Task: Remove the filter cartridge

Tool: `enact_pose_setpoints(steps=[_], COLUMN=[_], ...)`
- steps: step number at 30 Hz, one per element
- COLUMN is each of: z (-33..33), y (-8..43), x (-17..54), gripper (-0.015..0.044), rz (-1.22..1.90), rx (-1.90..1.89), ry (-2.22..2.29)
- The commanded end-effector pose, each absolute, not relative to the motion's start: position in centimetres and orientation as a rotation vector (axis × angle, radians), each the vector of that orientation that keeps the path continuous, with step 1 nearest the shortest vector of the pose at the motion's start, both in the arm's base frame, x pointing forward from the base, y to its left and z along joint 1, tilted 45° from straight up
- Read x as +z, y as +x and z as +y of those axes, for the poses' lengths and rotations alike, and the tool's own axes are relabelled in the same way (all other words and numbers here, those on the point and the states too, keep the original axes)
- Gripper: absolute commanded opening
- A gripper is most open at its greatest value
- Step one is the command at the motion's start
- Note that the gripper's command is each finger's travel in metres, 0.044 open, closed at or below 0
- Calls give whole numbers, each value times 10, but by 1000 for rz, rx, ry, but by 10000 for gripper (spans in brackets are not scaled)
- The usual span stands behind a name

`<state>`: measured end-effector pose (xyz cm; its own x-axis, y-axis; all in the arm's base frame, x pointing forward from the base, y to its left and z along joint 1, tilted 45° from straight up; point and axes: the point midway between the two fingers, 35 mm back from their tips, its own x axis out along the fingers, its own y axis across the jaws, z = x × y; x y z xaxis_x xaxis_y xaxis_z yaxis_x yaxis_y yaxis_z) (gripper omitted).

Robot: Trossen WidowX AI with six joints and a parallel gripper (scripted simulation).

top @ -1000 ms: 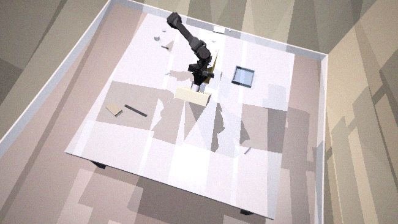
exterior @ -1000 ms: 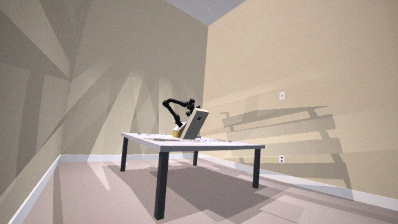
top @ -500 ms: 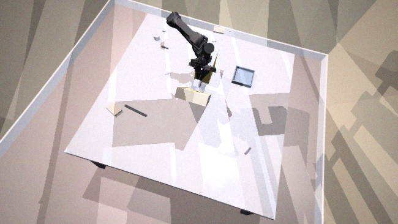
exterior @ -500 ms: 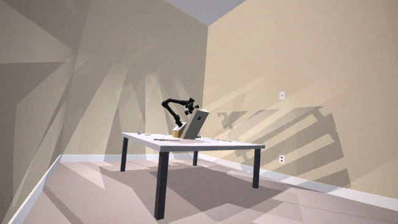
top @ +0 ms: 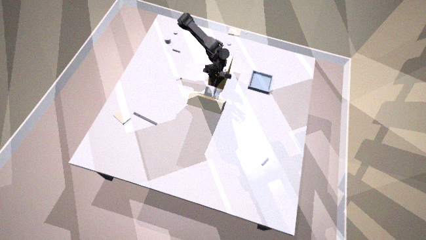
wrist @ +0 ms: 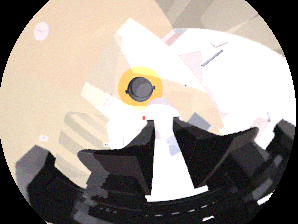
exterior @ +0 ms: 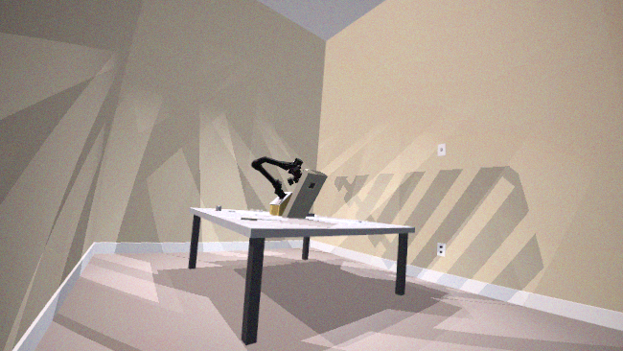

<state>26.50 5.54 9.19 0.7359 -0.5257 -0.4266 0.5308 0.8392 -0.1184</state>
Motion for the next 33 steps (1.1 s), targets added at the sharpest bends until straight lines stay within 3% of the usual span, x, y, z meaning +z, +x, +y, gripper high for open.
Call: enact_pose_setpoints(steps=[1,8,13,26,33], z=[48,37,41,38,75], y=[257,246,249,247,287], x=[84,73,76,74,117], gripper=[0,0,115,115,115], rz=[459,459,465,459,459], rx=[-578,-578,-582,-578,-578], ry=[16,16,11,16,17])
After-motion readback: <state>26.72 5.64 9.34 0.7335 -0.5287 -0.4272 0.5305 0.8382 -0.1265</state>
